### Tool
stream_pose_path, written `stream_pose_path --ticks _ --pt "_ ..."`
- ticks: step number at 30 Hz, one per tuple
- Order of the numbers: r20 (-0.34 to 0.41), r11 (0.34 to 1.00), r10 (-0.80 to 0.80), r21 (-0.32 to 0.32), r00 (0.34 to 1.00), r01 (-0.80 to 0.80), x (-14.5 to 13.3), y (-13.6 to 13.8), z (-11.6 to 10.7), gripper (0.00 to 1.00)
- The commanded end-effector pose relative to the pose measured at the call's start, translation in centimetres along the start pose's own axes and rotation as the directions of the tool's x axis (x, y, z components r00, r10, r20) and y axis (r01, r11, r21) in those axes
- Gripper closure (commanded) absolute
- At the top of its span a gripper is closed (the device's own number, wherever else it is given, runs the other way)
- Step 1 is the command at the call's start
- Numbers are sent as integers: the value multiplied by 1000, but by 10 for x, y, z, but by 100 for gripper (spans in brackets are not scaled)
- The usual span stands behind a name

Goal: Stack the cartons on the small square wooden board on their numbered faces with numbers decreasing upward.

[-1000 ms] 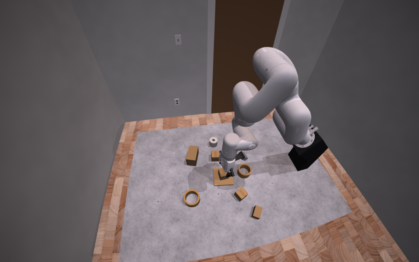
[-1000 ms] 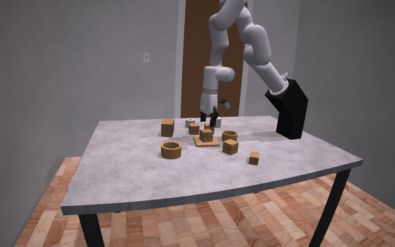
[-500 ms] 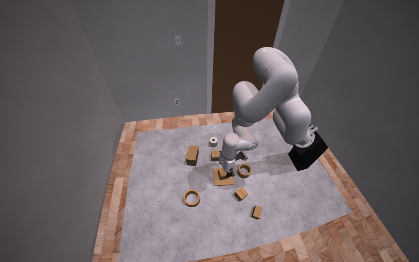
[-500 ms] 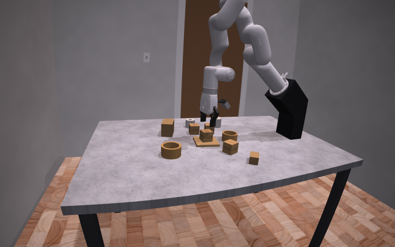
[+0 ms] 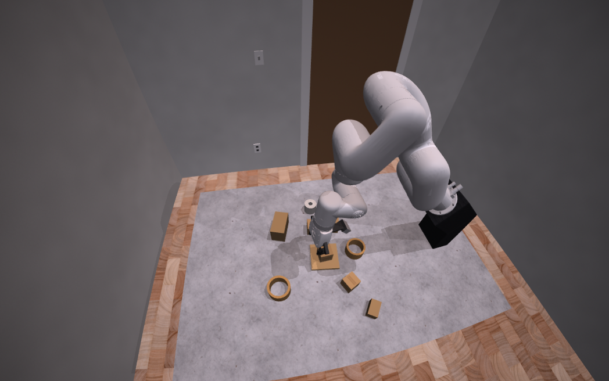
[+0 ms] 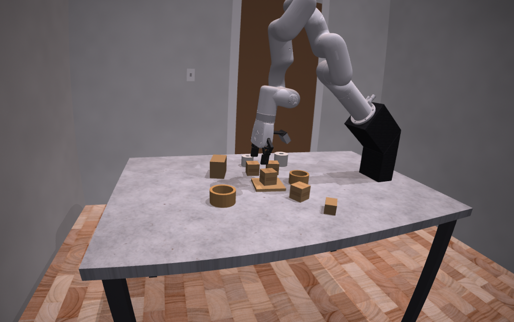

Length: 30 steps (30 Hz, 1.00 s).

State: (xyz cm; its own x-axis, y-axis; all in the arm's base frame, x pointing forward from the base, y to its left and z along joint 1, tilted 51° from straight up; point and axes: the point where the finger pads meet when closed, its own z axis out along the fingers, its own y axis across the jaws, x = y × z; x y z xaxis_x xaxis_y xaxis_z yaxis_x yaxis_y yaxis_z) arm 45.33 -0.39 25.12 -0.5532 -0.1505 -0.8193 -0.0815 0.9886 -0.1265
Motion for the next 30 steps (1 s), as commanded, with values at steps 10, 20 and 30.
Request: stream_pose_path --ticks 10,20,30 --pt "15 983 179 -39 984 -178 -8 -88 0 0" --pt "-82 965 256 -34 963 -259 31 -125 -13 0" --pt "-89 964 261 -33 961 -264 34 -128 -14 0"
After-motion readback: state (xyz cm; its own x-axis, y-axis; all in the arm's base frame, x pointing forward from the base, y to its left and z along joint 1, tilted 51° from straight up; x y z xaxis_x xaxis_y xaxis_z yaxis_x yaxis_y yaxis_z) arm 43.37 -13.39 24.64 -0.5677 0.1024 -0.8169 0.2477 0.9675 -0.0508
